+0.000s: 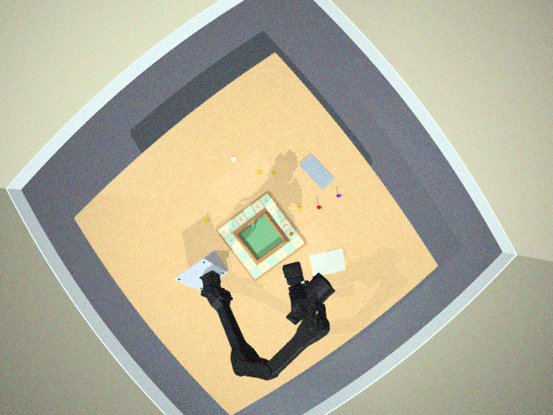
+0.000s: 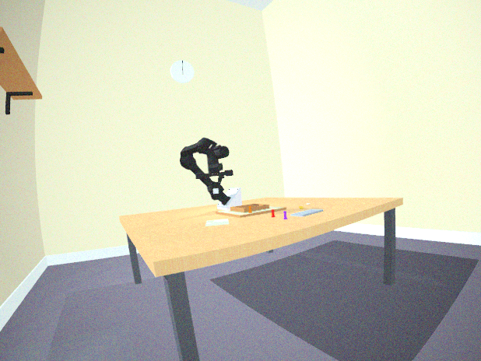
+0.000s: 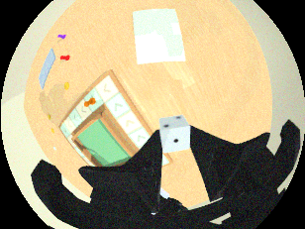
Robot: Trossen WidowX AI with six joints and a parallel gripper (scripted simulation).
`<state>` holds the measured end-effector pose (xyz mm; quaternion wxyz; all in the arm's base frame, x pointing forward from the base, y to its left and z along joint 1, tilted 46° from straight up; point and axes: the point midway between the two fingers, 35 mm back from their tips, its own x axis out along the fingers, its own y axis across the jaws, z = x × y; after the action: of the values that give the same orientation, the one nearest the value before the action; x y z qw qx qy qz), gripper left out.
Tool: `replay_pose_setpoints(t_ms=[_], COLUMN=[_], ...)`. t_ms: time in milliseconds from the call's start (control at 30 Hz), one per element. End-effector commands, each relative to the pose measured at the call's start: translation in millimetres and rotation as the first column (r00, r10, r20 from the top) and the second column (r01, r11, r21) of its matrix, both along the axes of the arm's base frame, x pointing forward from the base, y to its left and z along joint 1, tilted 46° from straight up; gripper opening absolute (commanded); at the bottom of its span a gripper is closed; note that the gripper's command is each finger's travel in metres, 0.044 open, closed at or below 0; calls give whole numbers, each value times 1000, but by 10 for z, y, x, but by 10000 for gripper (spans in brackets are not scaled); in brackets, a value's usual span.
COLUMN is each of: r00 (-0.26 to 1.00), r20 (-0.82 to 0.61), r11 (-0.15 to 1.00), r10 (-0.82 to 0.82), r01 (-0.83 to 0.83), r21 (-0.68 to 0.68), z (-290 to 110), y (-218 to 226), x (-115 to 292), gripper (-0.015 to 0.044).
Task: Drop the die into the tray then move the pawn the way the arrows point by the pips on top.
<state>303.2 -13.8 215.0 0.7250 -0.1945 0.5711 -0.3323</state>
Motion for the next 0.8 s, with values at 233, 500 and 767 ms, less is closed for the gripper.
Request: replay_pose_setpoints(t_ms=[233,500,767], r00=[934,801,610], r20=[-261,-439,-589], r11=[968,901,803], r10=[245,406,530], r01=[-253,-432,-584], r21=[3,45,119], z=[-346,-594,-840], y=[258,436,603], x=[31,19,-23], gripper=[0,0,0])
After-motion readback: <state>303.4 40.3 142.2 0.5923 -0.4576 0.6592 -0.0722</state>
